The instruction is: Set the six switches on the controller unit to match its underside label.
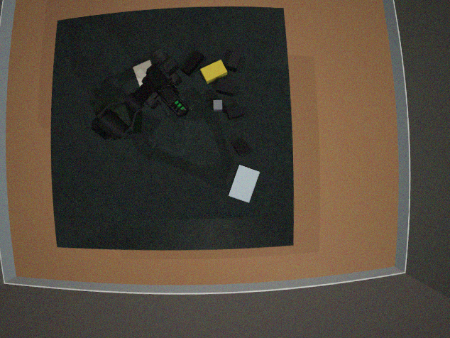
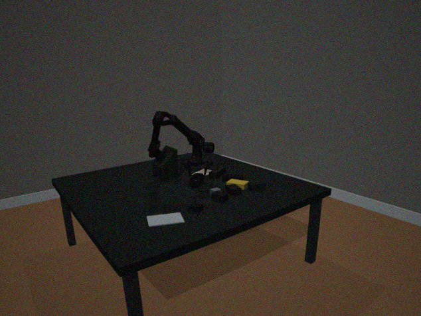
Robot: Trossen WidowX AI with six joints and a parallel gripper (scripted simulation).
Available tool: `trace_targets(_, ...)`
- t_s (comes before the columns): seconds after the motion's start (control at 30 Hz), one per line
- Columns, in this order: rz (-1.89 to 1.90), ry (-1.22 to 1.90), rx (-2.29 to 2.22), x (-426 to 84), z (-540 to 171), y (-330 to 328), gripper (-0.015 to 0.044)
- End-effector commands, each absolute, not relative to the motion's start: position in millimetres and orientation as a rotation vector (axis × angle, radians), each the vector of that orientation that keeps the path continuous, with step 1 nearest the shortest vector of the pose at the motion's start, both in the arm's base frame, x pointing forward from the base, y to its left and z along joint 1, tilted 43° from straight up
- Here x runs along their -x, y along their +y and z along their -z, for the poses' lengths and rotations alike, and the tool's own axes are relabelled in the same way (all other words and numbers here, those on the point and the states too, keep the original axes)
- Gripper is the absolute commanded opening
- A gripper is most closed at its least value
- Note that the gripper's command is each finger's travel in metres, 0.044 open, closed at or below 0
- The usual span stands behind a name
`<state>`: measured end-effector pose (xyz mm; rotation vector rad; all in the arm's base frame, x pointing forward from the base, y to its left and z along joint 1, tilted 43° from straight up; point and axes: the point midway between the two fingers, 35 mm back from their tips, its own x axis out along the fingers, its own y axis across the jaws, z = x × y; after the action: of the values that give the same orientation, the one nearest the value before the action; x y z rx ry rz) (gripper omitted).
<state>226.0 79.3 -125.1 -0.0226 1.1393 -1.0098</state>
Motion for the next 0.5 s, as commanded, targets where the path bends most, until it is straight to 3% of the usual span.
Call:
trace_targets(0.0, 1.005, 1.118, -0.007, -257.3, 87.7, 79.7, 0.044)
trace_targets(0.47, 1.005, 1.118, -0.007, -258.8, 85.1, 79.3, 0.044)
